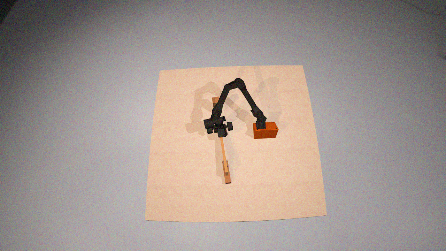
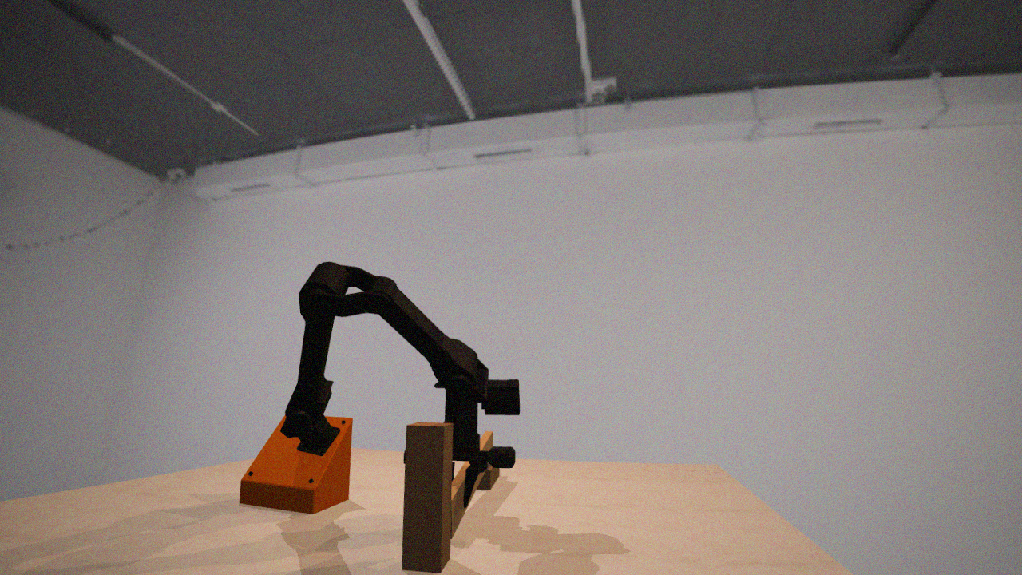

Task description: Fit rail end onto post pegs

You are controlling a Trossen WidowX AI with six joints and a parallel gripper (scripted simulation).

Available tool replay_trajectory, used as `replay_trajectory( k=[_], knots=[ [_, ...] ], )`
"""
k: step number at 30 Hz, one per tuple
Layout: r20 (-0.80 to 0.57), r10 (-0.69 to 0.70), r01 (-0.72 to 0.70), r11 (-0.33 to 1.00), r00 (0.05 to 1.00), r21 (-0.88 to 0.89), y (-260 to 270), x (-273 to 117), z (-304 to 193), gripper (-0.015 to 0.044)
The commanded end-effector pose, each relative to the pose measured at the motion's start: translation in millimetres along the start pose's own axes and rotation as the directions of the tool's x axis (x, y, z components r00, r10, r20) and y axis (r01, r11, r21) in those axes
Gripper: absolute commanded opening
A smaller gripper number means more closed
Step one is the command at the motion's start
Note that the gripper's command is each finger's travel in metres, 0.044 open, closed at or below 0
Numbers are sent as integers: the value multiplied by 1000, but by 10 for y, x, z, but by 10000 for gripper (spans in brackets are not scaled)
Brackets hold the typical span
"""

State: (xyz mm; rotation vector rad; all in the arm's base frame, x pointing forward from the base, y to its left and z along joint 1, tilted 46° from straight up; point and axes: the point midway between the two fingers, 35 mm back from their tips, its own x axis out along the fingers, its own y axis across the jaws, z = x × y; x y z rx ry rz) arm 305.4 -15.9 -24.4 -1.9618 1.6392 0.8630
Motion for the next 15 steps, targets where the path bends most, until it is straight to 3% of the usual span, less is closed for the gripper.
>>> replay_trajectory(
  k=[1, 15],
  knots=[
    [-4, 1, -1, 1000, 1000, 0, 5, 6, -5, 0],
    [-4, 1, -1, 1000, 1000, 0, 2, -27, 2, 0]
  ],
)
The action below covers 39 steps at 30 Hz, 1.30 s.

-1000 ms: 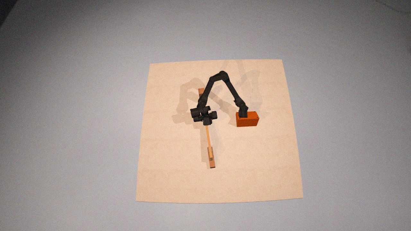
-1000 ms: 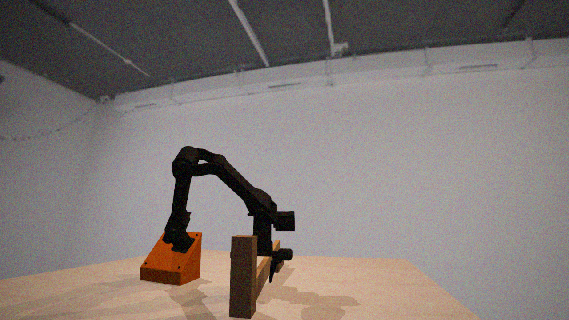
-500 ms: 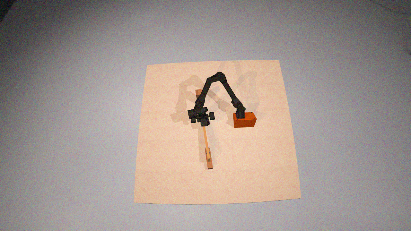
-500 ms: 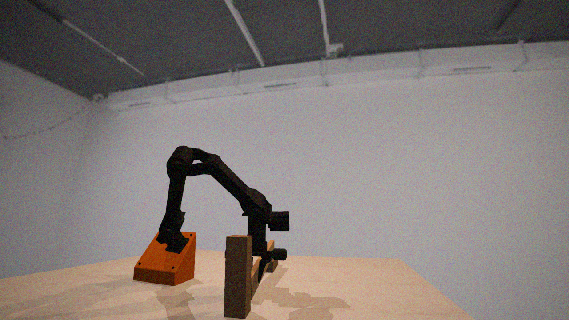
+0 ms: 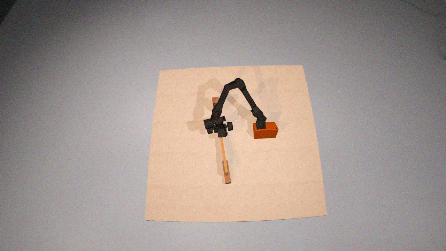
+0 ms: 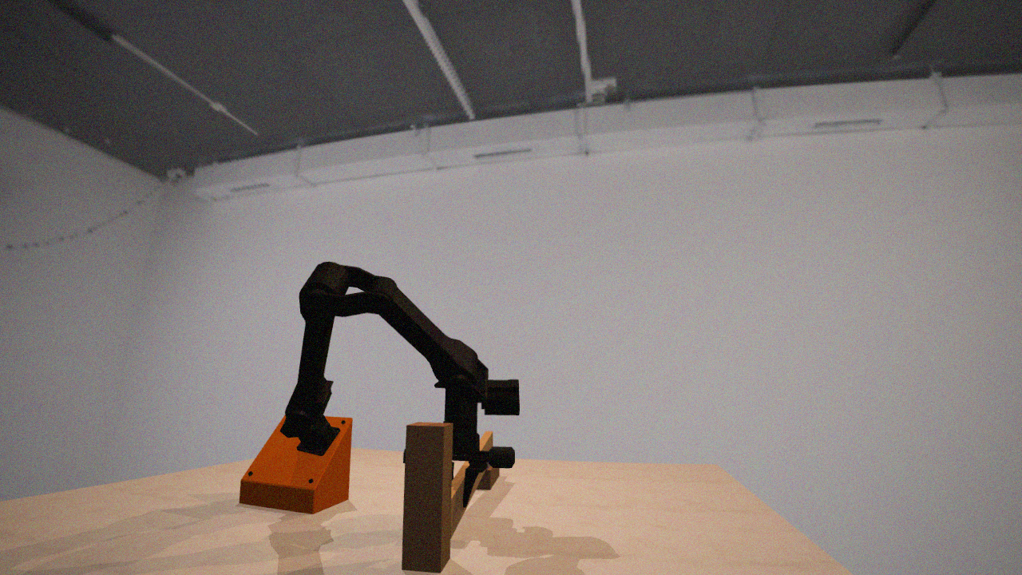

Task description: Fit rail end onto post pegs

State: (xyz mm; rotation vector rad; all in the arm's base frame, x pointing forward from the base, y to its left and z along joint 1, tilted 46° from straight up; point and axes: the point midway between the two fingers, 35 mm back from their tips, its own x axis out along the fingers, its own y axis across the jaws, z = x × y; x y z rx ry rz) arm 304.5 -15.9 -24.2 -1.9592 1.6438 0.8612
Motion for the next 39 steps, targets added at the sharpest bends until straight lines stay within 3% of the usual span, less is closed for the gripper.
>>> replay_trajectory(
  k=[1, 39],
  knots=[
    [-3, -3, 3, 1000, 1000, -2, -7, -30, 2, 0],
    [-2, -3, 3, 1000, 1000, -2, -39, -221, 4, 0]
  ],
)
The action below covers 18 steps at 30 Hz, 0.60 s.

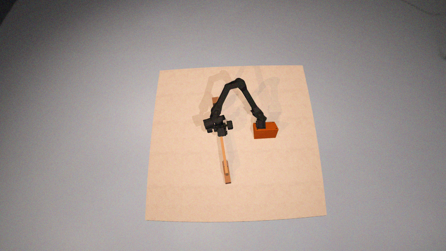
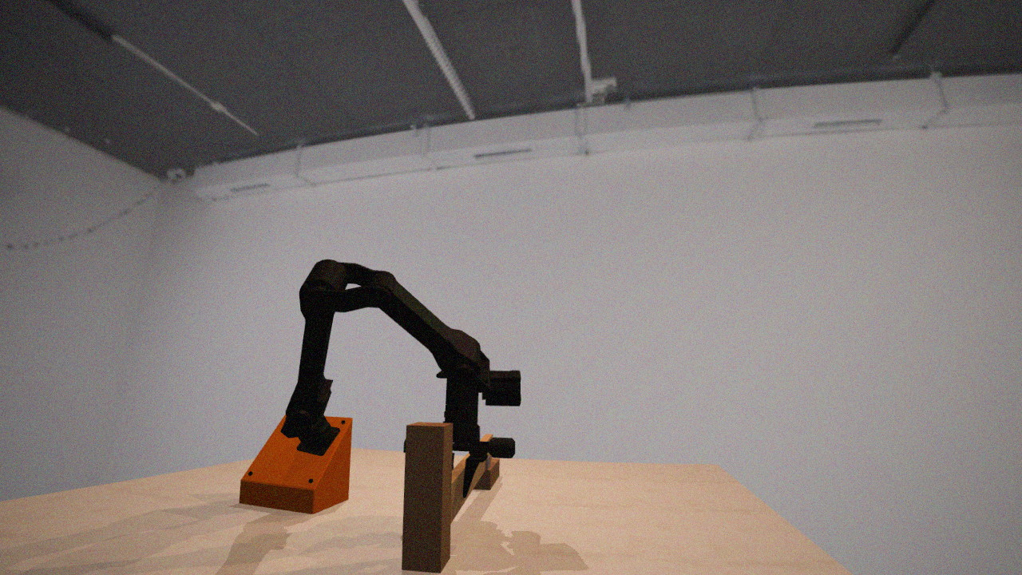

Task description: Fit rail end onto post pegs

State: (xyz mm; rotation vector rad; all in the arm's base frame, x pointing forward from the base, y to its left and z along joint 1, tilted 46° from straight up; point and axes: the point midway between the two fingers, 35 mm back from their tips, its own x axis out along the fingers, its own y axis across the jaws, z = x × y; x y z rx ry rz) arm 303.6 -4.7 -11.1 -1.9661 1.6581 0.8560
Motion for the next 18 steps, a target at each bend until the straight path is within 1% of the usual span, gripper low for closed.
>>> replay_trajectory(
  k=[1, 18],
  knots=[
    [11, -10, 10, 1000, 1000, 1, -33, -55, 17, 0],
    [11, -10, 10, 1000, 1000, 1, -33, -140, 17, 0]
  ],
)
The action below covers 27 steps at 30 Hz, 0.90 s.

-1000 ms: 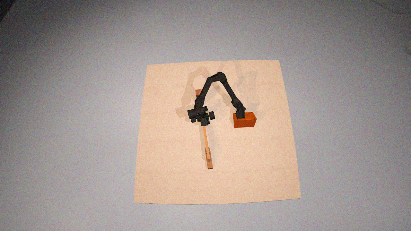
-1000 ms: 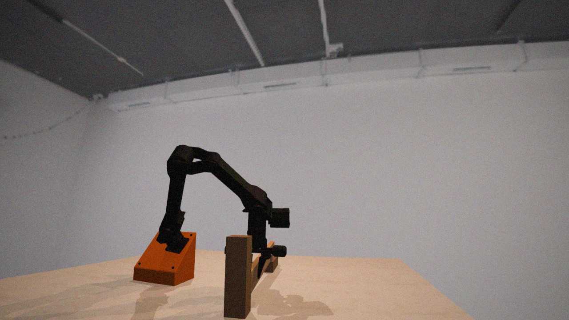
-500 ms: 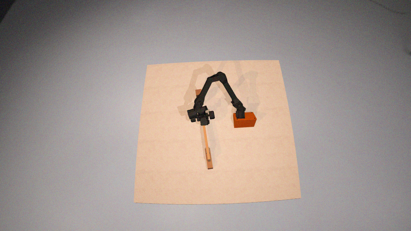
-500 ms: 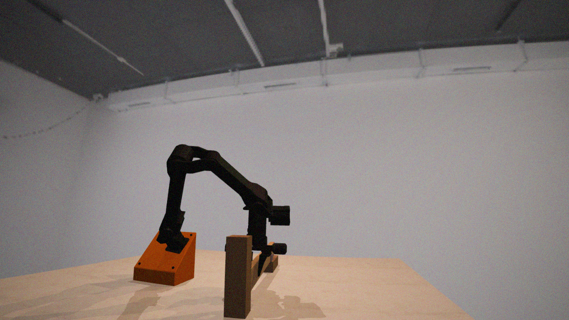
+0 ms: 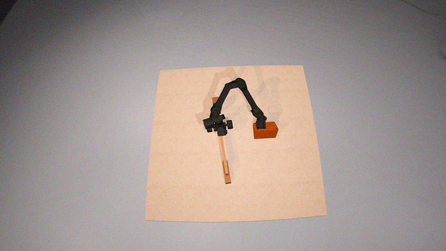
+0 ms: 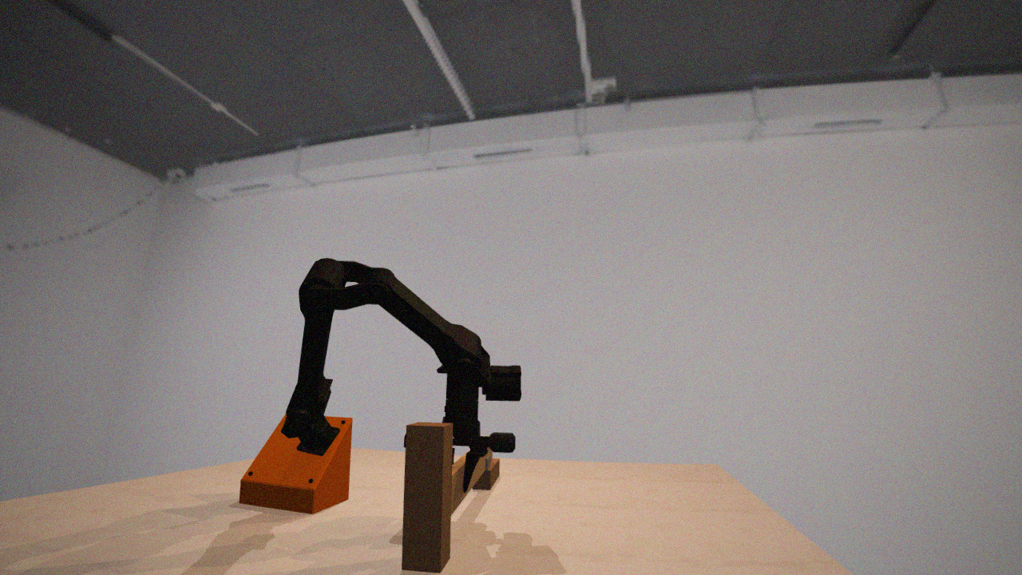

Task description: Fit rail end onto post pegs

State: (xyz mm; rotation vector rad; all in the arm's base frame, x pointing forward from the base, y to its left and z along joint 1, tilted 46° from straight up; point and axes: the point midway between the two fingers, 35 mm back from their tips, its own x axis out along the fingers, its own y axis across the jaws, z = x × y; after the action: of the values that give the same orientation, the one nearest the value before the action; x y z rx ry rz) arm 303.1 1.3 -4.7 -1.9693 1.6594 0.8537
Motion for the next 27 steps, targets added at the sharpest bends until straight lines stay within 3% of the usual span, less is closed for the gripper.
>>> replay_trajectory(
  k=[1, 27],
  knots=[
    [14, -9, 9, 1000, 1000, 2, -30, -57, 22, 0],
    [14, -9, 9, 1000, 1000, 2, -25, -79, 22, 0]
  ],
)
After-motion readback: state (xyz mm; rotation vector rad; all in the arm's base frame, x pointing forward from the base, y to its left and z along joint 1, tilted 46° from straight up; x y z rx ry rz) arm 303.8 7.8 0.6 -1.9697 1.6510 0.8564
